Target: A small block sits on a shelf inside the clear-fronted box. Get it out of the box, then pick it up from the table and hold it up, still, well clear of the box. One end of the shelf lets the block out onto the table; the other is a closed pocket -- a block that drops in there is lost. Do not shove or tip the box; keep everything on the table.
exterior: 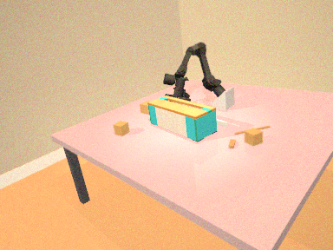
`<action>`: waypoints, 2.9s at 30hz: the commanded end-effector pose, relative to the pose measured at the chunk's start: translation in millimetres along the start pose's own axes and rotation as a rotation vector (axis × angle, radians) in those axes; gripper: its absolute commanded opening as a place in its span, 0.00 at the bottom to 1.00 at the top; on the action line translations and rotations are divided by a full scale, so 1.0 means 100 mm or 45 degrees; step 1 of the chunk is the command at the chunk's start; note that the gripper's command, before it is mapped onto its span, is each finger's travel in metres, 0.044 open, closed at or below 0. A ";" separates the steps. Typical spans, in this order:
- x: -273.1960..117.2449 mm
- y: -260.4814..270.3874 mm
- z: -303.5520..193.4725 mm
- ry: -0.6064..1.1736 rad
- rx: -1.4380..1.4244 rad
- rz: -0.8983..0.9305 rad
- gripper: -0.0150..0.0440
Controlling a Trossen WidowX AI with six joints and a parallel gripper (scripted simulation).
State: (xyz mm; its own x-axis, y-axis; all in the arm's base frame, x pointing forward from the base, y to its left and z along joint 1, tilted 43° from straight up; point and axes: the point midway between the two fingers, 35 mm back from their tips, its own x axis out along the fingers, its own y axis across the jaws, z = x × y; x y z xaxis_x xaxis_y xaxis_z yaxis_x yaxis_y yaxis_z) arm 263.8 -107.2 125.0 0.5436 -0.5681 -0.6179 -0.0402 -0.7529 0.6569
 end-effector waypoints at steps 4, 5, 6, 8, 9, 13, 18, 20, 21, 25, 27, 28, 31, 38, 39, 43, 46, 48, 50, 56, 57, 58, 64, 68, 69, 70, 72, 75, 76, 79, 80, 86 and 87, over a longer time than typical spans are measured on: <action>-0.29 0.02 -0.15 0.008 0.013 0.010 0.25; -0.33 0.02 -0.16 0.008 0.014 0.011 0.25; -0.38 0.02 -0.18 0.008 0.014 0.012 0.25; -0.47 0.03 -0.20 0.010 0.014 0.014 0.25; -0.49 0.03 -0.21 0.010 0.014 0.015 0.25; -0.50 0.03 -0.21 0.010 0.005 0.015 0.25; -0.52 -0.01 -0.21 -0.005 -0.229 0.008 0.25; -0.53 -0.03 -0.21 -0.011 -0.338 0.004 0.25; -0.54 -0.04 -0.21 -0.014 -0.392 0.002 0.25; -0.56 -0.07 -0.20 -0.026 -0.609 -0.006 0.25; -0.57 -0.09 -0.20 -0.031 -0.718 -0.010 0.25; -0.57 -0.09 -0.20 -0.033 -0.773 -0.013 0.25; -0.59 -0.12 -0.20 -0.040 -0.936 -0.020 0.25; -0.63 -0.17 -0.19 -0.054 -1.319 -0.037 0.25; -0.64 -0.18 -0.19 -0.056 -1.374 -0.039 0.25; -0.66 -0.20 -0.19 -0.062 -1.593 -0.050 0.25; -0.68 -0.22 -0.18 -0.066 -1.757 -0.058 0.25; -0.70 -0.24 -0.18 -0.069 -1.867 -0.063 0.25; -0.71 -0.25 -0.18 -0.071 -1.977 -0.069 0.25; -0.75 -0.28 -0.17 -0.077 -2.308 -0.086 0.25; -0.76 -0.29 -0.17 -0.078 -2.363 -0.089 0.25; -0.77 -0.29 -0.17 -0.079 -2.418 -0.092 0.25; -0.81 -0.32 -0.17 -0.084 -2.749 -0.109 0.25; -0.84 -0.34 -0.17 -0.087 -2.970 -0.122 0.25; -0.84 -0.34 -0.17 -0.088 -3.026 -0.125 0.25; -0.85 -0.35 -0.17 -0.089 -3.081 -0.128 0.25; -0.87 -0.35 -0.17 -0.091 -3.192 -0.135 0.25; -0.89 -0.37 -0.17 -0.093 -3.358 -0.145 0.25; -0.90 -0.37 -0.17 -0.094 -3.413 -0.148 0.25; -0.92 -0.38 -0.17 -0.097 -3.579 -0.159 0.25; -0.93 -0.38 -0.17 -0.098 -3.635 -0.163 0.25; -0.97 -0.40 -0.17 -0.106 -3.967 -0.186 0.25; -0.98 -0.40 -0.17 -0.107 -4.023 -0.191 0.25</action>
State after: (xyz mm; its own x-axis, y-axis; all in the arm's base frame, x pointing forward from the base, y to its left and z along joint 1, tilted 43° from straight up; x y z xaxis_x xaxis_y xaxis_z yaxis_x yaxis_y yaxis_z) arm 225.4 -18.2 163.6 0.4548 -0.6318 -0.6277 0.1437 0.7476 -0.6484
